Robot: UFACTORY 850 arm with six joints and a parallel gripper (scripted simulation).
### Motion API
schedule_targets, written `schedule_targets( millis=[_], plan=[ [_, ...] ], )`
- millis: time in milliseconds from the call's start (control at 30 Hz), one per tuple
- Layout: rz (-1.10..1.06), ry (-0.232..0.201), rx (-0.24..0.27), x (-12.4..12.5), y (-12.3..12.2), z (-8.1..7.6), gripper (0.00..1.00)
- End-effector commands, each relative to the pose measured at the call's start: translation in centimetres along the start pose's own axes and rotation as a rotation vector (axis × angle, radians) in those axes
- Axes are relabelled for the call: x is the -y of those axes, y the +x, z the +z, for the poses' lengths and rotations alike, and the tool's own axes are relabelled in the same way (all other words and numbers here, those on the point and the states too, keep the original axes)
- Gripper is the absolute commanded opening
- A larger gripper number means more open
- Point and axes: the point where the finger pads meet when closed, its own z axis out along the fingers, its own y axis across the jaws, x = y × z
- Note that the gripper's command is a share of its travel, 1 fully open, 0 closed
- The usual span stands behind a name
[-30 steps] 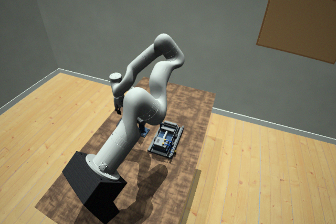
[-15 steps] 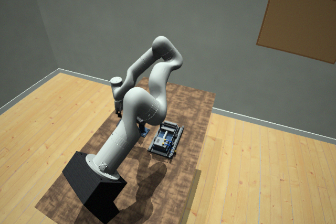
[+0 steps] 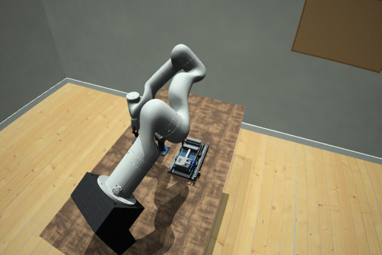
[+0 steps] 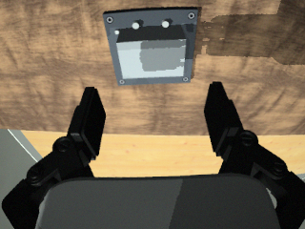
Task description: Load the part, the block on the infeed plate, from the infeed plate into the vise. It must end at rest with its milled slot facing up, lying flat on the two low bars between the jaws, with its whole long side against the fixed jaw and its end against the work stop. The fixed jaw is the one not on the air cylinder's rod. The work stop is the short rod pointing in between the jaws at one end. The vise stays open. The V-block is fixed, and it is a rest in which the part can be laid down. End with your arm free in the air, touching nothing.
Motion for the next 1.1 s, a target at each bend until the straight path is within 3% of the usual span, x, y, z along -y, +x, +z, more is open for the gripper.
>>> schedule_targets(
  millis=[0,700,1067],
  plan=[
    [0.000,0.001,0.001,0.0,0.0,0.8,0.89],
    [0.000,0.001,0.001,0.1,-0.1,4.7,0.89],
    [0.000,0.001,0.001,0.1,-0.1,5.8,0.89]
  ],
)
